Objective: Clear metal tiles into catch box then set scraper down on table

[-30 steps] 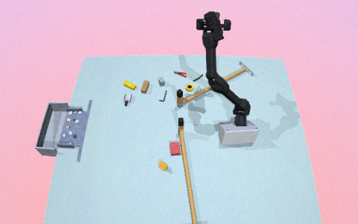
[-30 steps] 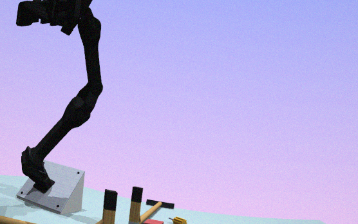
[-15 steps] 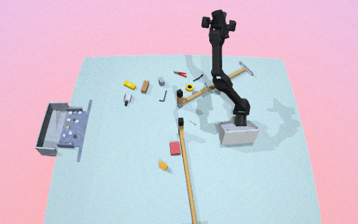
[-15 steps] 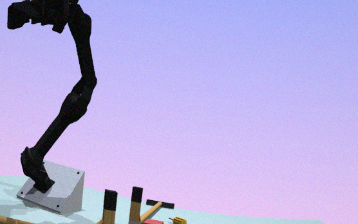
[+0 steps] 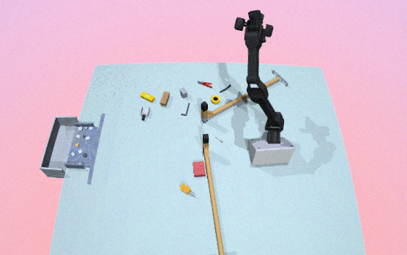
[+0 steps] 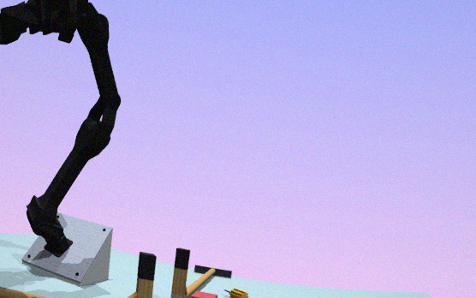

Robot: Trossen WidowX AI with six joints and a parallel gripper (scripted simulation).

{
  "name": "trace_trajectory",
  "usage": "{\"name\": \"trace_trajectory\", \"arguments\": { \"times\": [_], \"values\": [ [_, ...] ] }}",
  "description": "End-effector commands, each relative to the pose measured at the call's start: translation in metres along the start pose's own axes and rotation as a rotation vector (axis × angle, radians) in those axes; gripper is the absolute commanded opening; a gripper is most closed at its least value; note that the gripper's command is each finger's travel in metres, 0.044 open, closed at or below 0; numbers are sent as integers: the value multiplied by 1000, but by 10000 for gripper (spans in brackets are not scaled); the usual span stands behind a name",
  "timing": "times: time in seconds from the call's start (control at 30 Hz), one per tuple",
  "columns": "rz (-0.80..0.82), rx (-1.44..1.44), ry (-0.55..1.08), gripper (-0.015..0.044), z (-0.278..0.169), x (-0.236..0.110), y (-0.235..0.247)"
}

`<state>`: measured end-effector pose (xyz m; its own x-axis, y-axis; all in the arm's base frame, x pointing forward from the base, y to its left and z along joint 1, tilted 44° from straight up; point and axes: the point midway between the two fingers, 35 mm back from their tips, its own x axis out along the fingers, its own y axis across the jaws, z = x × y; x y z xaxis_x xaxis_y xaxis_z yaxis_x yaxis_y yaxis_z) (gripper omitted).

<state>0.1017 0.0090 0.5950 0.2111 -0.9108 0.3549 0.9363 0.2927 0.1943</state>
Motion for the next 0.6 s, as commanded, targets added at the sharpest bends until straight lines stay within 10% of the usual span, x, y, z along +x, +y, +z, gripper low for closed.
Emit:
{"name": "trace_trajectory", "arguments": {
  "times": [0.0, 0.57],
  "values": [
    [-3, 40, 22, 0, -2, 5, -10],
    [6, 138, 88, 0, -6, 18, -35]
  ]
}}
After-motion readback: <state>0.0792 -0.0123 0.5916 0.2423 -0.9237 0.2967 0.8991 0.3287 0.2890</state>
